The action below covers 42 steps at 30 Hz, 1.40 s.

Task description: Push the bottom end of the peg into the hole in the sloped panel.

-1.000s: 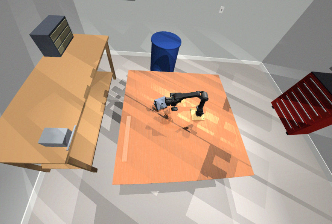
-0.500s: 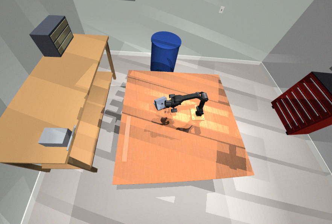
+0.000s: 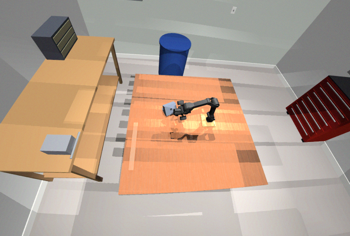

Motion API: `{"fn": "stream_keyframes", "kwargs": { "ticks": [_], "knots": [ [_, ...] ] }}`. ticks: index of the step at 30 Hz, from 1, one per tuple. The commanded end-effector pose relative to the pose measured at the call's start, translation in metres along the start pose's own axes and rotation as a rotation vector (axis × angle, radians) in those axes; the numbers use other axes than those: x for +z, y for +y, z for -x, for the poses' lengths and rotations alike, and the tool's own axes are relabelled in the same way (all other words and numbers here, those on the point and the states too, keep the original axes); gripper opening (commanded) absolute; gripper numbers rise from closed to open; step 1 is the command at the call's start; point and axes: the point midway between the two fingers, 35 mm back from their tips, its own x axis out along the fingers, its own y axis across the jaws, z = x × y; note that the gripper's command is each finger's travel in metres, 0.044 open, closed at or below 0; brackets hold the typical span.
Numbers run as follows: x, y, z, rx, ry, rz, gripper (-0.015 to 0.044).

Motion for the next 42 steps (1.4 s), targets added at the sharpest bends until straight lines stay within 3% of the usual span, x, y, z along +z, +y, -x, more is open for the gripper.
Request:
{"fn": "stream_keyframes", "kwargs": {
  "ticks": [1, 42],
  "knots": [
    [0.004, 0.000, 0.003, -0.023, -0.013, 0.002, 0.0000],
    [0.034, 0.028, 0.037, -0.242, -0.140, 0.107, 0.0000]
  ]
}}
